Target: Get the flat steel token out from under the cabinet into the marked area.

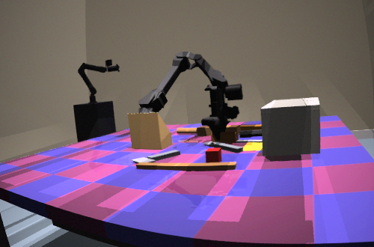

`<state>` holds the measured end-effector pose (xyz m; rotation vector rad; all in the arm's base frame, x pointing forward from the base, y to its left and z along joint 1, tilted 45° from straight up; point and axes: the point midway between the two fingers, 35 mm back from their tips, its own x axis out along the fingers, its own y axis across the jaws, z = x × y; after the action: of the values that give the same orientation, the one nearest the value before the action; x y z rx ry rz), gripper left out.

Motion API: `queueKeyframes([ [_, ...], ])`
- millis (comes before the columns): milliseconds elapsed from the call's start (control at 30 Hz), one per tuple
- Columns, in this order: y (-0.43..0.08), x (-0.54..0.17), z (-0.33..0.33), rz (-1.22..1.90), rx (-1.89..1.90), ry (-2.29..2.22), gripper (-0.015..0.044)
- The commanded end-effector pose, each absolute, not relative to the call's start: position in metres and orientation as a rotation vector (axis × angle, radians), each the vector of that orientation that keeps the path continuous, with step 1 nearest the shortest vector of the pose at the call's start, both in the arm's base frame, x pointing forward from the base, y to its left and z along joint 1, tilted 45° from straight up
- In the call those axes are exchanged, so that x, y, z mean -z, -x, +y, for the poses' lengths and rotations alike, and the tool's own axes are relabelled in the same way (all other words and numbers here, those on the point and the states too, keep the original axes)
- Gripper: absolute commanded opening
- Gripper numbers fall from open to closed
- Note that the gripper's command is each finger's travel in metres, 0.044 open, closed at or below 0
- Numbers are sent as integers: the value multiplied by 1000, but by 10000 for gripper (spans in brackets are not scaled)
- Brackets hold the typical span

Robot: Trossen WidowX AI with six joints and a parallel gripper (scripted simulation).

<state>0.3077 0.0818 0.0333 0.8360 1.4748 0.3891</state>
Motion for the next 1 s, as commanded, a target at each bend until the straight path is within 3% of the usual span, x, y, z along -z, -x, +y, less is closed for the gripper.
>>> queueKeyframes([
  [0,-314,-33,80,1472,-393,-834,0],
  [967,-344,-30,73,1470,-394,-833,0],
])
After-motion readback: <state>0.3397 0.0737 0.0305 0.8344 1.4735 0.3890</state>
